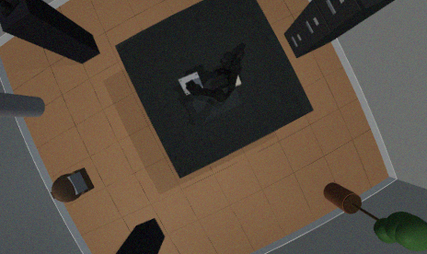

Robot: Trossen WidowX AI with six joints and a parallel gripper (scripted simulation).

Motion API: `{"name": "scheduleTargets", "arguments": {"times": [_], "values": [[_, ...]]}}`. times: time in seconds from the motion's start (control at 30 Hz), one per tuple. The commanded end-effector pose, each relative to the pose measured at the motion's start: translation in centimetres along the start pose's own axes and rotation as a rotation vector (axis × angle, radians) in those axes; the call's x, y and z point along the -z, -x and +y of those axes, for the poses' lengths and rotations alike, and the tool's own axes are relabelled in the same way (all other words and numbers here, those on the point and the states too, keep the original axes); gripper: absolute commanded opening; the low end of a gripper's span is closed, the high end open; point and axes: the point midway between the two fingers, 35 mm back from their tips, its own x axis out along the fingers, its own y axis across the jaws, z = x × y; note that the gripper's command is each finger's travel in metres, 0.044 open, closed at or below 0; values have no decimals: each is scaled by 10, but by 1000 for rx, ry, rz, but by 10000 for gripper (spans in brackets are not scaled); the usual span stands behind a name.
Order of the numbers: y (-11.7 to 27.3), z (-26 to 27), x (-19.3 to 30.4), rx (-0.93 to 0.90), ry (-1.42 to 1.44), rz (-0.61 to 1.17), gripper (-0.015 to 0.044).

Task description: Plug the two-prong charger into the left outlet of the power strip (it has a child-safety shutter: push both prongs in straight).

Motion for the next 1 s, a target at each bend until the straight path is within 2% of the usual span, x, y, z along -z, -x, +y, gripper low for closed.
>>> {"name": "scheduleTargets", "arguments": {"times": [0.0,0.97], "values": [[-1,0,2,1,-4,-1,440],[-2,1,25,0,-6,-3,440]]}}
